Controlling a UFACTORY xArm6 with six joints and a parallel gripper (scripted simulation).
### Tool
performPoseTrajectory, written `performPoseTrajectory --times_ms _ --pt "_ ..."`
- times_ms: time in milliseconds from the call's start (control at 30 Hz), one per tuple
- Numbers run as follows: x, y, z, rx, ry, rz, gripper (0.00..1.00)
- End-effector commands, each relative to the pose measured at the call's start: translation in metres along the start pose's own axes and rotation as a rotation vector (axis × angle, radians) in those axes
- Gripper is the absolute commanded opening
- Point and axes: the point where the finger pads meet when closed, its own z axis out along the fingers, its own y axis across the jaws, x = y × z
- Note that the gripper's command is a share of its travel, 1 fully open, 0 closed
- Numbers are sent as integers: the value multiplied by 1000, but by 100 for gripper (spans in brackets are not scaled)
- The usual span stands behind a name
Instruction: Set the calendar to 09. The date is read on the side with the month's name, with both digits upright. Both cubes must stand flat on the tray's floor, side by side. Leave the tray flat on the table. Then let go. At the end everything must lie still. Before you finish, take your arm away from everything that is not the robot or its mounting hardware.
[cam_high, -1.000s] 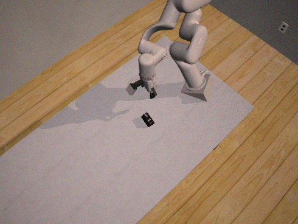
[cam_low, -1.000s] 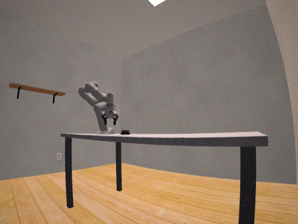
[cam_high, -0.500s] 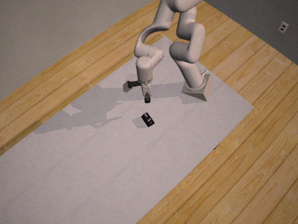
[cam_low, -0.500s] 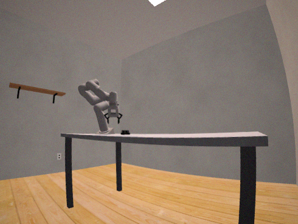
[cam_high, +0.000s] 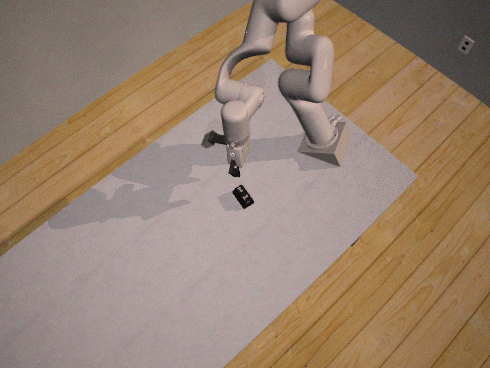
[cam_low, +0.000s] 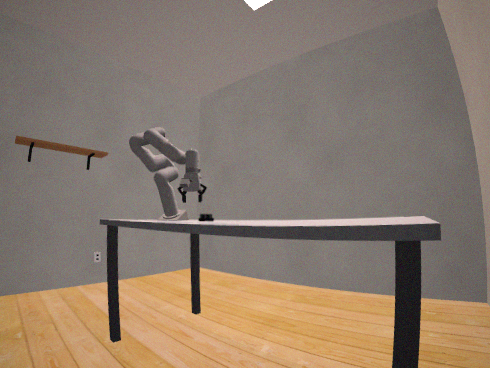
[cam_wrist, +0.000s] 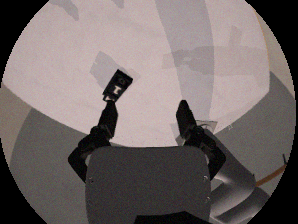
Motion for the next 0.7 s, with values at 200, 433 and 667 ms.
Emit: performPoseTrajectory --times_ms 200,433,667 --pt "-6 -29 -3 -13 21 337 100" --pt "-12 -45 -3 -10 24 527 100" --pt "-16 -55 -3 -8 26 645 100"
